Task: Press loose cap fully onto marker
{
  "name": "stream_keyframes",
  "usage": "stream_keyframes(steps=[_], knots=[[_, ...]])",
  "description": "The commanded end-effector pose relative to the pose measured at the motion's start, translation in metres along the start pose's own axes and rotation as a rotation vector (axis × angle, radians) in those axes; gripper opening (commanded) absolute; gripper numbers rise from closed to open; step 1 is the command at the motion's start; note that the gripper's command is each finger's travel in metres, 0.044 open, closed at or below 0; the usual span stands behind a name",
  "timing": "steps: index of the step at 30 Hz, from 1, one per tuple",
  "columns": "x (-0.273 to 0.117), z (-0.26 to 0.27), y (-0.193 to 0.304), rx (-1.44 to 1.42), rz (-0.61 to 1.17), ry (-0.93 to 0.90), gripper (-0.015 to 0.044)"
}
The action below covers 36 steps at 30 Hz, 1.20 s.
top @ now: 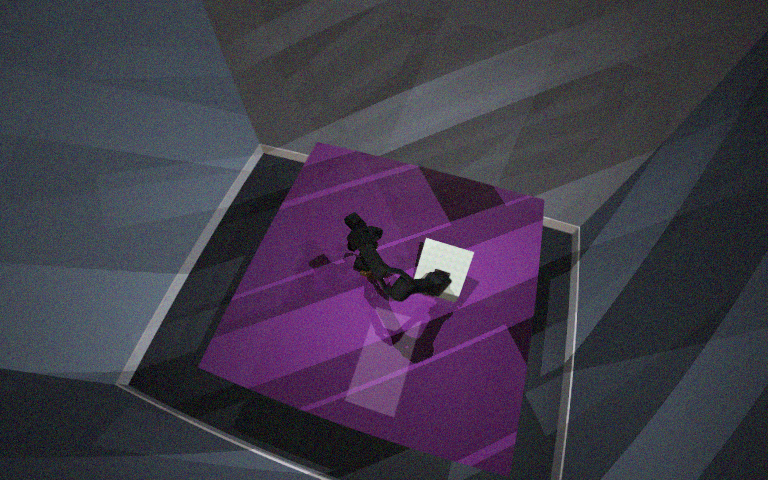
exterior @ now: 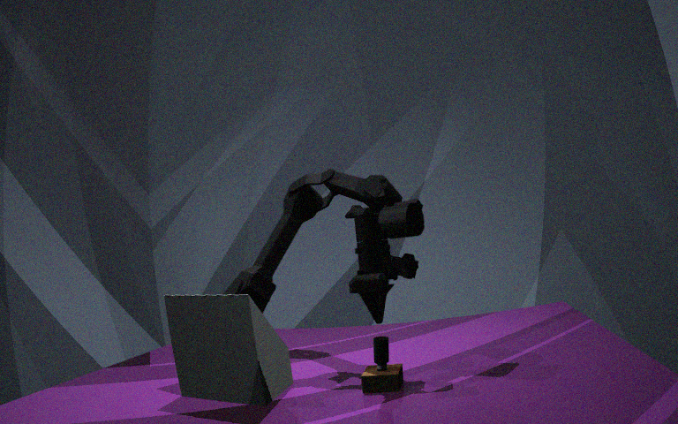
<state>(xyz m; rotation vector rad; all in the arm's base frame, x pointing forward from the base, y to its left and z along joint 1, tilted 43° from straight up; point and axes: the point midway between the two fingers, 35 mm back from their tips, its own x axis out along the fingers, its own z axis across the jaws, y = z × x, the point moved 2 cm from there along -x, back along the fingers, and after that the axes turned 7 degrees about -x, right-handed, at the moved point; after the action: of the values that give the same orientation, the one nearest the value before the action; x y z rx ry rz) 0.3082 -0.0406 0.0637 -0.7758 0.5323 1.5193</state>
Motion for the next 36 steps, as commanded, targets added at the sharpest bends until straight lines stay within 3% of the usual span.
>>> stream_keyframes(steps=[1, 36], knots=[[0.001, 0.0, 0.0, 0.005, -0.001, -0.002, 0.0], [0.035, -0.001, -0.002, -0.001, -0.007, 0.005, 0.0]])
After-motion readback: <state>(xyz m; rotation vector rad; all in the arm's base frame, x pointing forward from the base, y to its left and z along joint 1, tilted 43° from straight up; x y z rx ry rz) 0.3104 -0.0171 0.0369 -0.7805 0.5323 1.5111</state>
